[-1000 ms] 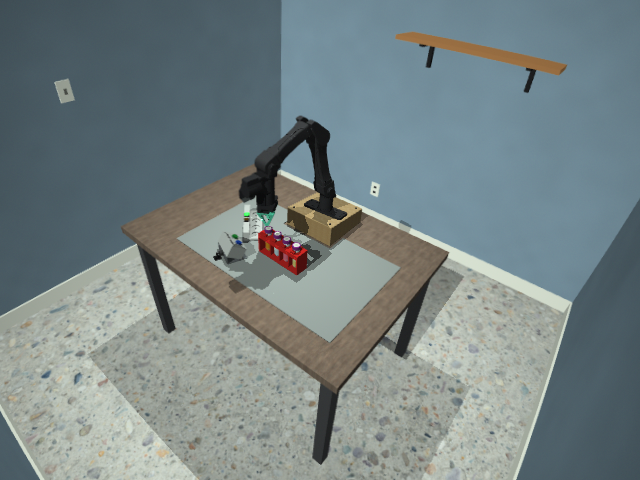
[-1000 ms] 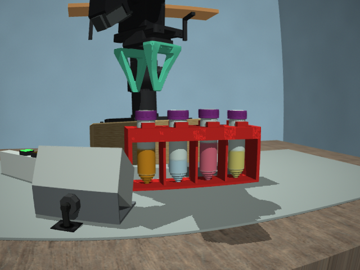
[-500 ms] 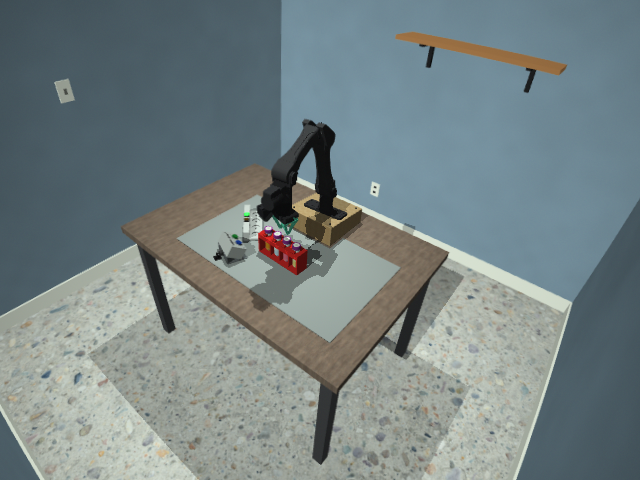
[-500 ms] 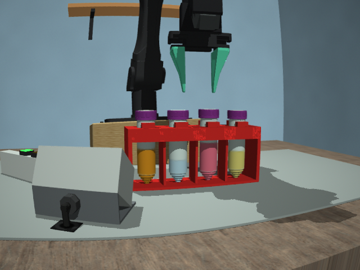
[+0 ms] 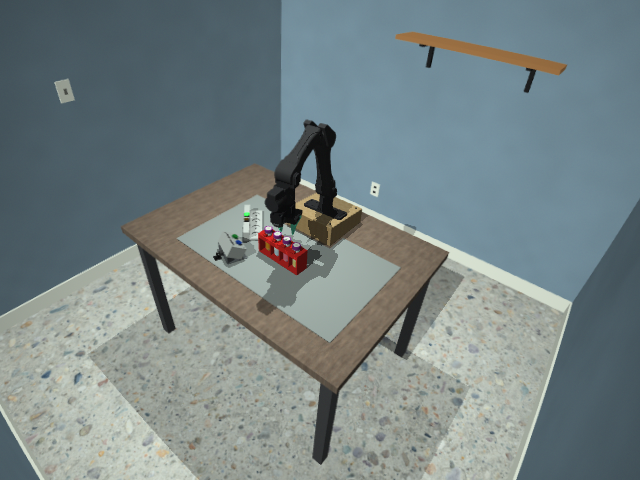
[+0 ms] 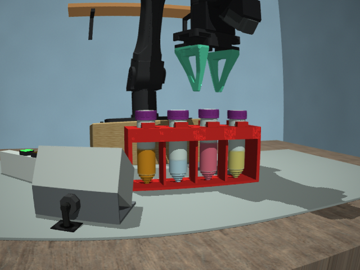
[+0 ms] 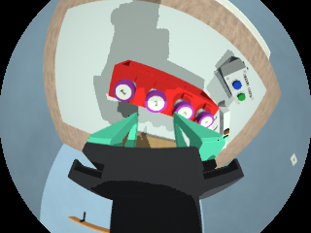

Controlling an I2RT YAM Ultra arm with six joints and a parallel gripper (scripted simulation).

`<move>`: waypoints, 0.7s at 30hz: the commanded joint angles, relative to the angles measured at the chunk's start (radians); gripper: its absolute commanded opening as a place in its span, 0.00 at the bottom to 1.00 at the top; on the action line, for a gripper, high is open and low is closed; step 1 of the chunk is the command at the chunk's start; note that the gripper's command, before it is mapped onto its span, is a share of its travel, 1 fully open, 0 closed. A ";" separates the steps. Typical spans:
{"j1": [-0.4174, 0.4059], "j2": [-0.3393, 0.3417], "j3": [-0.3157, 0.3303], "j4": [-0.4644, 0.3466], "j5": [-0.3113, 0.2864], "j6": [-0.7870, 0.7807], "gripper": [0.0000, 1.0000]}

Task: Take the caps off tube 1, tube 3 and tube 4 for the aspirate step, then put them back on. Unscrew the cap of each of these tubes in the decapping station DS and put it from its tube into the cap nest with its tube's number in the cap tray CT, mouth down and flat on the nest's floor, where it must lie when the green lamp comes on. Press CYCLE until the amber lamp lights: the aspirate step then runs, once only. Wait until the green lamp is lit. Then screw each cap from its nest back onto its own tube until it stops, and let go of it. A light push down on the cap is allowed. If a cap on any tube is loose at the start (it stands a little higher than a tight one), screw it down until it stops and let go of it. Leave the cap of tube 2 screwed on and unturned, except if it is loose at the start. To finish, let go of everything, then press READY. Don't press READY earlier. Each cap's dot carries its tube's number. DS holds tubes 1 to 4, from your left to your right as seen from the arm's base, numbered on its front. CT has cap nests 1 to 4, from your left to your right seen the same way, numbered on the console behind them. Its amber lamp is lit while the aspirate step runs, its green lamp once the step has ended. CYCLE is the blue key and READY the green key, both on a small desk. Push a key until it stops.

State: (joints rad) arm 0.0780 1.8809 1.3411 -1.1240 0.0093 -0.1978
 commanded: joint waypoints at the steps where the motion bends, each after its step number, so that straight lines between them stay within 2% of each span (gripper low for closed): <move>1: 0.000 -0.007 0.014 0.000 0.000 -0.046 0.49; 4: 0.000 -0.005 0.017 -0.001 0.000 -0.046 0.49; 16: -0.001 0.034 -0.079 0.134 0.000 -0.047 0.49; 21: -0.001 0.034 -0.079 0.134 0.000 -0.047 0.49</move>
State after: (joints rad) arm 0.0780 1.9221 1.2579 -1.0069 0.0093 -0.2420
